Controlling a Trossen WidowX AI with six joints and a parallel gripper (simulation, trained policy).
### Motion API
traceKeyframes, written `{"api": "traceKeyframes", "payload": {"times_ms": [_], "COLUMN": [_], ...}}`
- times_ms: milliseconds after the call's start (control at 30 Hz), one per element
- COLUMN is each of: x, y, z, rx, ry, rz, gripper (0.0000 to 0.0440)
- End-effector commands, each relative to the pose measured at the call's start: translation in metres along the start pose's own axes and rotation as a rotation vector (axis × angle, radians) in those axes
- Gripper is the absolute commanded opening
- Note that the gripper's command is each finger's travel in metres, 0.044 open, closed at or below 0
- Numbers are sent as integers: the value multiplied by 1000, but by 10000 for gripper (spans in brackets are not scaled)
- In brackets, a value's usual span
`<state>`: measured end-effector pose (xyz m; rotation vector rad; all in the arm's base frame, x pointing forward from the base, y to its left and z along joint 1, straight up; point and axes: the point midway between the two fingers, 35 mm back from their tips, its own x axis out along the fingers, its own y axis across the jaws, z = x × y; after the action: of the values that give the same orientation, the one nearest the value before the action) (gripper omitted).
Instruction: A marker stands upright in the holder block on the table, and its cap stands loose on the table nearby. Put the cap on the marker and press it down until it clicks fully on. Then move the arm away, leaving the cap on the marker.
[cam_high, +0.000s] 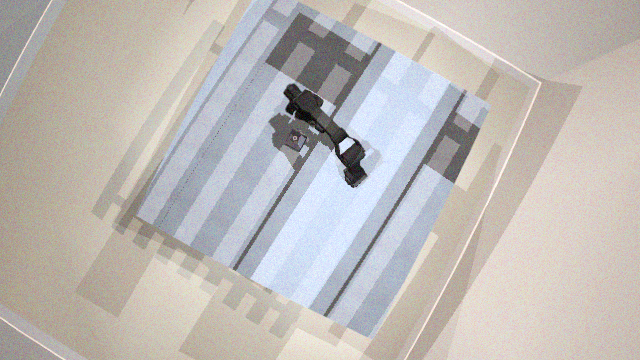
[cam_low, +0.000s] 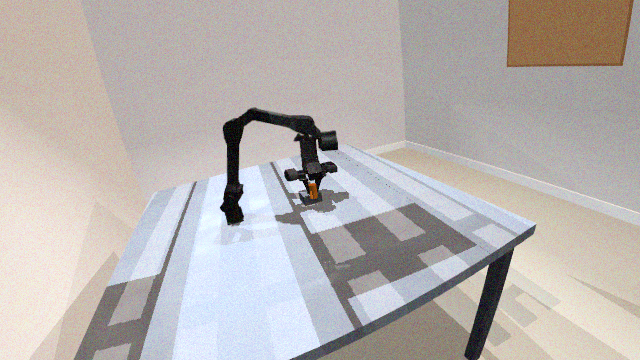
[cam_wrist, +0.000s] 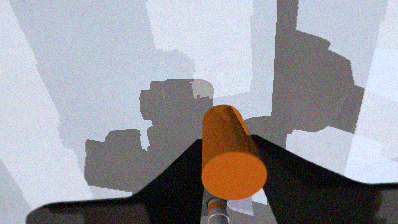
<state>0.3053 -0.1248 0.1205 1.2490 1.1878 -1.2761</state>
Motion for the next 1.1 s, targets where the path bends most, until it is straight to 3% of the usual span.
{"api": "traceKeyframes", "payload": {"times_ms": [0,700,1067], "x": [-14,-51,-50], "y": [7,21,12], "z": [-12,-94,-107], "rx": [-10,-71,-83], "ry": [-1,20,23], "rz": [29,36,-10], "gripper": [92,56,34]}}
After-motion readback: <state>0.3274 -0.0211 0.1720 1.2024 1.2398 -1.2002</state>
